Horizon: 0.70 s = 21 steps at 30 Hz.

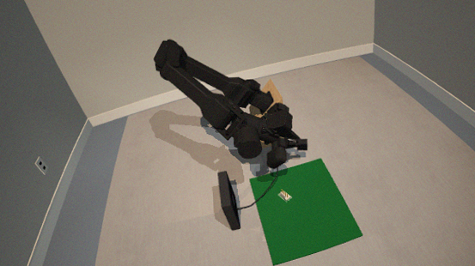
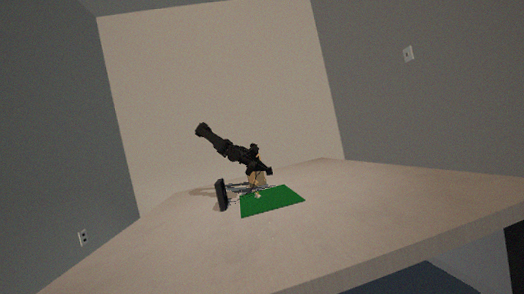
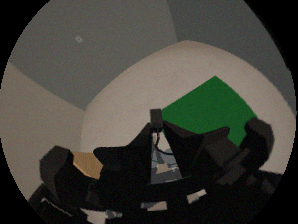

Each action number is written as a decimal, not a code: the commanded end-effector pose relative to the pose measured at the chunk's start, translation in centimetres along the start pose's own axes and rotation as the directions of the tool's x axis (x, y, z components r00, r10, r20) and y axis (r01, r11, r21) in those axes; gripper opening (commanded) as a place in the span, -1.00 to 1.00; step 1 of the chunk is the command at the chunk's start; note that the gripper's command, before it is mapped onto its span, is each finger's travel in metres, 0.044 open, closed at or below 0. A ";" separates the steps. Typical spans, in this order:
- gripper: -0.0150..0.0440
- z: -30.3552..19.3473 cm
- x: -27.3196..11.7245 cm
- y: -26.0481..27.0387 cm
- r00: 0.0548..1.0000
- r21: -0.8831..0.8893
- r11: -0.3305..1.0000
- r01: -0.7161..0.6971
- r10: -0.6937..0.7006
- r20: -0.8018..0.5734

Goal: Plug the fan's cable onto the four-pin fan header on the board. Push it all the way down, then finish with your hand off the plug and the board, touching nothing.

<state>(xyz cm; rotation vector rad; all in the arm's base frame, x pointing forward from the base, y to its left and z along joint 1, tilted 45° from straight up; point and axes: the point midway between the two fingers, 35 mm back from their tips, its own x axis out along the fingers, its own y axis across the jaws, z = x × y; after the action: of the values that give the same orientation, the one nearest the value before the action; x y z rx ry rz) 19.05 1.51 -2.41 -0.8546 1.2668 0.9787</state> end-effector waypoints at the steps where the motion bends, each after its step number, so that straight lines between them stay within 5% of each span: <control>1: -0.49 0.1 -0.1 0.0 0.998 -0.023 1.000 0.020 -0.019 0.064; 21: -0.49 -0.1 -1.7 -0.9 0.919 -0.114 0.962 0.249 -0.197 0.342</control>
<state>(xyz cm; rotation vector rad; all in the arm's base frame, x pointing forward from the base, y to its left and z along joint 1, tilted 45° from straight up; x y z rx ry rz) 19.83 0.86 -0.95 -0.8784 0.8528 0.9970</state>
